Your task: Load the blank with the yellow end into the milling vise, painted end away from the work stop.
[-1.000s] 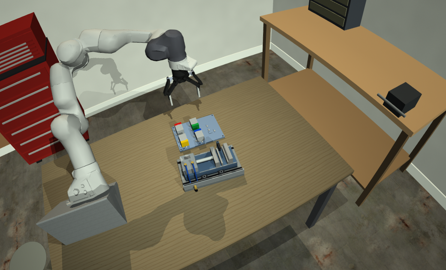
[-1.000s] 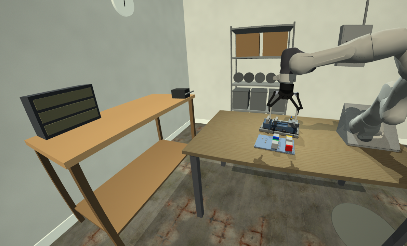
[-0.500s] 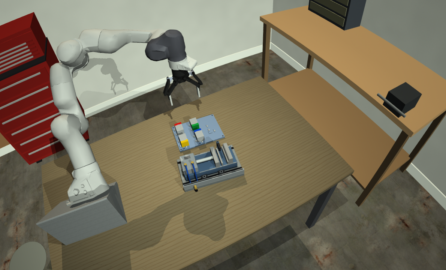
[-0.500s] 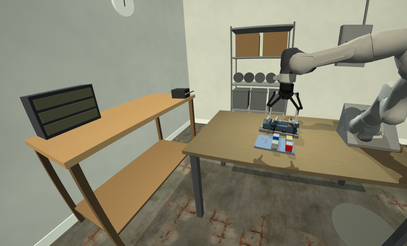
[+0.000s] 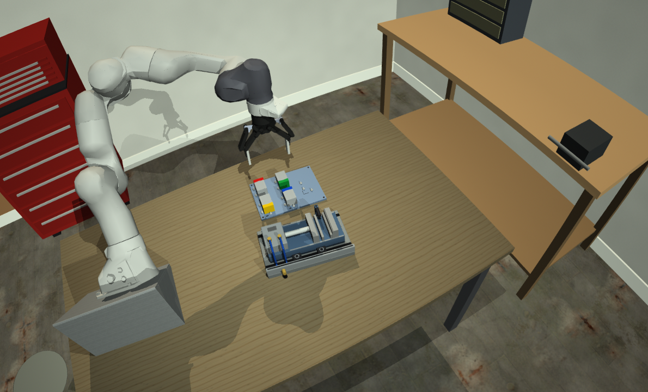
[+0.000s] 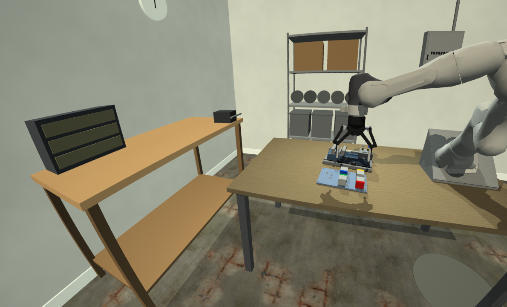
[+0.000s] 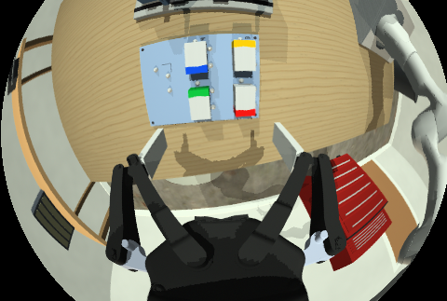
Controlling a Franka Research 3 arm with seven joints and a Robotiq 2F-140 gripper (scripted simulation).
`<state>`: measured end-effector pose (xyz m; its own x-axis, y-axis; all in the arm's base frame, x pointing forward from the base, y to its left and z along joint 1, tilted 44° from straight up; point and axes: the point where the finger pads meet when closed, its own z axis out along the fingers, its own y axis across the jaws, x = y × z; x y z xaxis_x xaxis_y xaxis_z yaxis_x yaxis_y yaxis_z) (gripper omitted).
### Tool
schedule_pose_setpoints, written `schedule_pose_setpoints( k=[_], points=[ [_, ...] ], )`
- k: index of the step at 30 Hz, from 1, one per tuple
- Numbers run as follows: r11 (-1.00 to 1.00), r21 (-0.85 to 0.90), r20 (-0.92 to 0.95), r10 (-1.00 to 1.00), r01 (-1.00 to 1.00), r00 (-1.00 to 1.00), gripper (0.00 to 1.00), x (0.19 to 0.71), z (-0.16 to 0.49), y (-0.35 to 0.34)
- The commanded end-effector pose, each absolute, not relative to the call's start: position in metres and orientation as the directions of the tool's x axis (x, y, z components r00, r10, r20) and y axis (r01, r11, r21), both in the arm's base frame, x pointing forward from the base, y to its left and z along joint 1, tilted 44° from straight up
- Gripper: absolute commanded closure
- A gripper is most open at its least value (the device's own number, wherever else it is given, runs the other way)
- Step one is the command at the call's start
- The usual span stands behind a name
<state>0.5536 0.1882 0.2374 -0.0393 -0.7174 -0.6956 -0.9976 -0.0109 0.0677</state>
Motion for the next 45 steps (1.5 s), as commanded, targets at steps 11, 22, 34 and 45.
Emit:
schedule_pose_setpoints(
  k=[11, 22, 34, 45],
  points=[
    [0.0, 0.045, -0.693, -0.72, -0.999, -0.031, 0.0, 0.562, 0.226, 0.196],
    [0.003, 0.036, -0.693, -0.72, -0.999, -0.027, 0.0, 0.566, 0.217, 0.202],
    [0.003, 0.036, -0.693, -0.72, -0.999, -0.027, 0.0, 0.565, 0.224, 0.197],
    [0.005, 0.037, -0.694, -0.719, -0.999, -0.029, 0.0, 0.565, 0.226, 0.196]
  ],
)
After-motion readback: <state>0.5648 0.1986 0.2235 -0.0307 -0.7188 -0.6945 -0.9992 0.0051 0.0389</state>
